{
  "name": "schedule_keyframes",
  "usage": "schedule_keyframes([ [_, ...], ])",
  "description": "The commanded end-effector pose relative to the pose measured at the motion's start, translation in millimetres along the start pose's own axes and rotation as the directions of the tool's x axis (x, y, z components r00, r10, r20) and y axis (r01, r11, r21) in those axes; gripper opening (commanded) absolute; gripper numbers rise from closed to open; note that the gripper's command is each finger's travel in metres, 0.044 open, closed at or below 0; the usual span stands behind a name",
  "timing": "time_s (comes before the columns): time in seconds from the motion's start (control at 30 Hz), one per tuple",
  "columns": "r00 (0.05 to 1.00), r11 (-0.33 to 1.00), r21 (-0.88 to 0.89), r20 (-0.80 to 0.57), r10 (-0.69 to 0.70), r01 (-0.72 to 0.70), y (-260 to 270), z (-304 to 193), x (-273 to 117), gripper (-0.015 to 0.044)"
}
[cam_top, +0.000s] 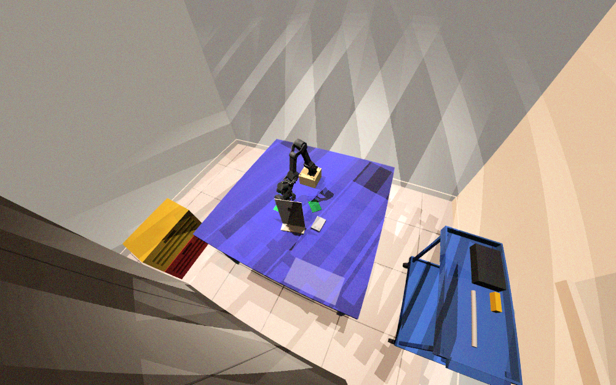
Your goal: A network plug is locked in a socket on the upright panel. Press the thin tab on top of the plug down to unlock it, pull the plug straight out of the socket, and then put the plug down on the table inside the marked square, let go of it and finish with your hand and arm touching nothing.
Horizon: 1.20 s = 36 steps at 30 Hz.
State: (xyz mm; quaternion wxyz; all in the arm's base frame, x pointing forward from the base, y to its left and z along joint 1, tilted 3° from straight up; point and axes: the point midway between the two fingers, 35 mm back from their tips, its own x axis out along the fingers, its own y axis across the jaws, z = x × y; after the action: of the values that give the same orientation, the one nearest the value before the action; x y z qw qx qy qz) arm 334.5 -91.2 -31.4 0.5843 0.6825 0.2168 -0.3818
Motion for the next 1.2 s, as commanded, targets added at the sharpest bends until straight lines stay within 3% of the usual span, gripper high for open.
schedule_keyframes([
  [0.0, 1.0, 1.0, 0.006, 0.004, -0.005, 0.005, -2, 0, 2, 0.0],
  [0.43, 1.0, 1.0, 0.0, 0.0, 0.0, 0.0, 0, -1, 2, 0.0],
  [0.63, 1.0, 1.0, 0.0, 0.0, 0.0, 0.0, 0, -1, 2, 0.0156],
  [1.17, 1.0, 1.0, 0.001, 0.001, -0.002, 0.002, 0, 0, -8, 0.0156],
])
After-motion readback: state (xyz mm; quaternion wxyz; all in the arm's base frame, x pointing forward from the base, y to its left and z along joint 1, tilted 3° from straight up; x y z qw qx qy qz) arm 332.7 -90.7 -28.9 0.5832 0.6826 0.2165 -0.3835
